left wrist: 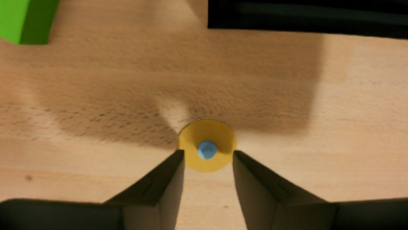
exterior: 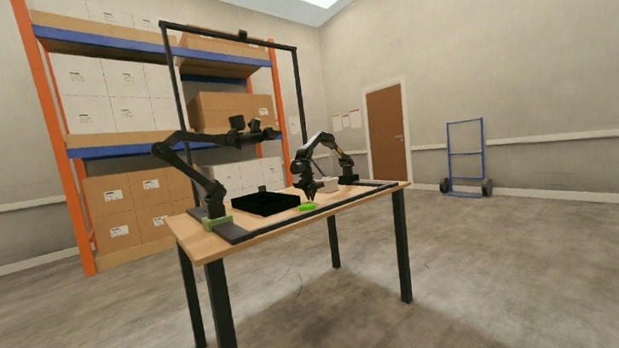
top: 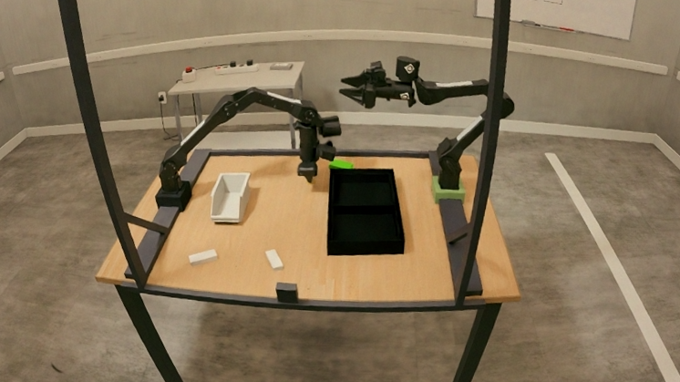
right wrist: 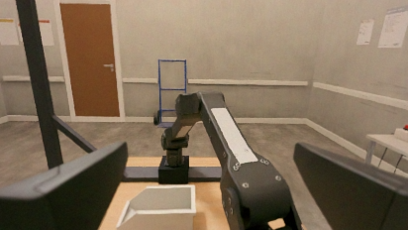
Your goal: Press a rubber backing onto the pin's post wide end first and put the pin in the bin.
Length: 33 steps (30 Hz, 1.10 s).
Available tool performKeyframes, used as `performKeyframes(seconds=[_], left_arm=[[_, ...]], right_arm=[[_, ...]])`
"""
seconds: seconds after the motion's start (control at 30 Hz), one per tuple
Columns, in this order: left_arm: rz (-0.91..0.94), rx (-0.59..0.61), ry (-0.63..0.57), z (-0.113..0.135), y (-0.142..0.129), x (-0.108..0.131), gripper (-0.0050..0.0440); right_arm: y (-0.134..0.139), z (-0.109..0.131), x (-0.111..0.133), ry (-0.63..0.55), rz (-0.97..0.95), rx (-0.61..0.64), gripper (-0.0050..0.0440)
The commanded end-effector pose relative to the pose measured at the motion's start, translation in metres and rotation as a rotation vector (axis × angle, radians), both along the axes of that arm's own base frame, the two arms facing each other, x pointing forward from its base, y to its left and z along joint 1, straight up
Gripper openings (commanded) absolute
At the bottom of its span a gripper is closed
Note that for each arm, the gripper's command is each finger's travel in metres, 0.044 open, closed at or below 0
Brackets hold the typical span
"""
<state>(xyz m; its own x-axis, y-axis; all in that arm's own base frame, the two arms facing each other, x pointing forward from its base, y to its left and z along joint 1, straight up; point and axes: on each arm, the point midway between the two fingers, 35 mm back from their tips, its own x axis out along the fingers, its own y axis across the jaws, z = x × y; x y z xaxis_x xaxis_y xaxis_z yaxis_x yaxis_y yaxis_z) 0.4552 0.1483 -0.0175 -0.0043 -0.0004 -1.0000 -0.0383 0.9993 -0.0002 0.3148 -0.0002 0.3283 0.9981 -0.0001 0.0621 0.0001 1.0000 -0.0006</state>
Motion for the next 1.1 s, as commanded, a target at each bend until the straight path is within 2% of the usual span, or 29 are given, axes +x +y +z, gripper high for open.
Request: performKeyframes(seconds=[0.0,0.07,0.1,0.17,0.2,0.23,0.27,0.33,0.37,0.43,0.47,0.67,0.87,1.07], left_arm=[[-0.001,0.002,-0.012,-0.001,0.001,0.002,0.013],[-0.001,0.005,-0.023,0.002,0.002,0.005,0.013],[-0.001,0.007,-0.03,0.005,0.002,0.006,0.0106],[-0.001,0.007,-0.03,0.005,0.002,0.006,0.0106],[0.0,0.012,-0.038,0.011,0.002,0.007,0.009],[0.0,0.012,-0.038,0.011,0.002,0.007,0.009],[0.0,0.012,-0.038,0.011,0.002,0.007,0.007],[0.0,0.012,-0.038,0.011,0.002,0.007,0.007],[0.0,0.012,-0.038,0.011,0.002,0.007,0.005],[0.0,0.012,-0.038,0.011,0.002,0.007,0.005],[0.0,0.012,-0.038,0.011,0.002,0.007,0.003],[0.0,0.012,-0.038,0.011,0.002,0.007,0.0003],[0.0,0.012,-0.038,0.011,0.002,0.007,-0.0001],[-0.001,0.02,-0.065,0.034,0.004,0.01,-0.0003]], right_arm=[[0.0,0.001,0.0,-0.003,0.0,0.001,0.044],[0.0,0.001,0.0,-0.003,0.0,0.001,0.044],[0.0,0.001,0.0,-0.003,0.0,0.001,0.044],[0.0,0.001,0.0,-0.003,0.0,0.001,0.044],[0.0,0.001,0.0,-0.003,0.0,0.001,0.044],[0.0,0.001,0.0,-0.003,0.0,0.001,0.044],[0.0,0.001,0.0,-0.003,0.0,0.001,0.044],[0.0,0.001,0.0,-0.003,0.0,0.001,0.044],[0.0,0.001,0.0,-0.003,0.0,0.001,0.044],[0.0,0.001,0.0,-0.003,0.0,0.001,0.044],[0.0,0.001,0.0,-0.003,0.0,0.001,0.044],[0.0,0.001,0.0,-0.003,0.0,0.001,0.044],[0.0,0.001,0.0,-0.003,0.0,0.001,0.044],[0.0,0.001,0.0,-0.003,0.0,0.001,0.044]])
